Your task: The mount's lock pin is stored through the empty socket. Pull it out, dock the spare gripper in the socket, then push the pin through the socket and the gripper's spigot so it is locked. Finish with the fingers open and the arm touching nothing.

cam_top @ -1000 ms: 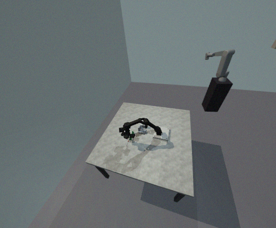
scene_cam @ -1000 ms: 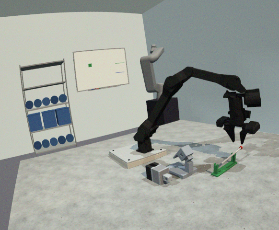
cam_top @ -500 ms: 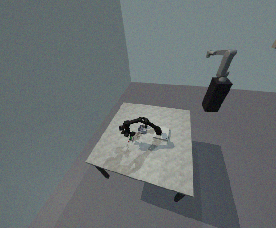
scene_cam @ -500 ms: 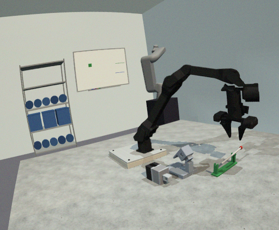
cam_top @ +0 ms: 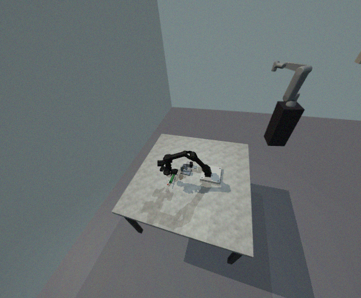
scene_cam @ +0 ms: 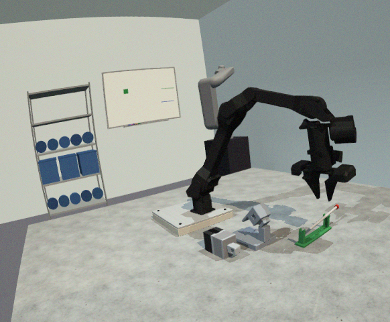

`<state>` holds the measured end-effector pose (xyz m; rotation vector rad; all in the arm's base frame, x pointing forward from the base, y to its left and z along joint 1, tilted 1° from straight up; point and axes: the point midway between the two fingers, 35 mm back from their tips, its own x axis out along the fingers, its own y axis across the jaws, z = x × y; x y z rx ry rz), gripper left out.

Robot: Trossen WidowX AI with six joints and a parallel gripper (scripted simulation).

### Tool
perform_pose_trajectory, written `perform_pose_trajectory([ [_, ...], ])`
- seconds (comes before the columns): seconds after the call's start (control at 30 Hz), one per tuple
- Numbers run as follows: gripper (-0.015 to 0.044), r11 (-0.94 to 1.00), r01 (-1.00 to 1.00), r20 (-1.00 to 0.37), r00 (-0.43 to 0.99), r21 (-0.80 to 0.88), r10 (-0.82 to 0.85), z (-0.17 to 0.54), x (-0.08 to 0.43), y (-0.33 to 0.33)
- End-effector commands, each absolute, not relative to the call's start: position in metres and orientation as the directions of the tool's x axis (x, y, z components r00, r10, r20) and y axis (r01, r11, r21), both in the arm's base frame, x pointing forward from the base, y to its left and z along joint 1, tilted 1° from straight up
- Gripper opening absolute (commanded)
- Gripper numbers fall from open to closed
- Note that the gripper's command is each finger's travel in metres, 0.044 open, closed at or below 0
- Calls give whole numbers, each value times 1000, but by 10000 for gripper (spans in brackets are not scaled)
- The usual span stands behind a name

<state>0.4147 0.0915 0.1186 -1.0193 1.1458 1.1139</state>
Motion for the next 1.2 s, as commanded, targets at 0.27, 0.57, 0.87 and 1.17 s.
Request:
perform_pose_trajectory([
  [0.27, 180, 158, -987, -991, 52, -33, 123, 89, 413, 91],
  [0.57, 180, 158, -987, -991, 52, -33, 123, 74, 414, 92],
  [0.87, 180, 158, -987, -991, 52, -33, 123, 59, 415, 92],
  [1.17, 180, 158, -987, -991, 52, -33, 123, 44, 415, 92],
])
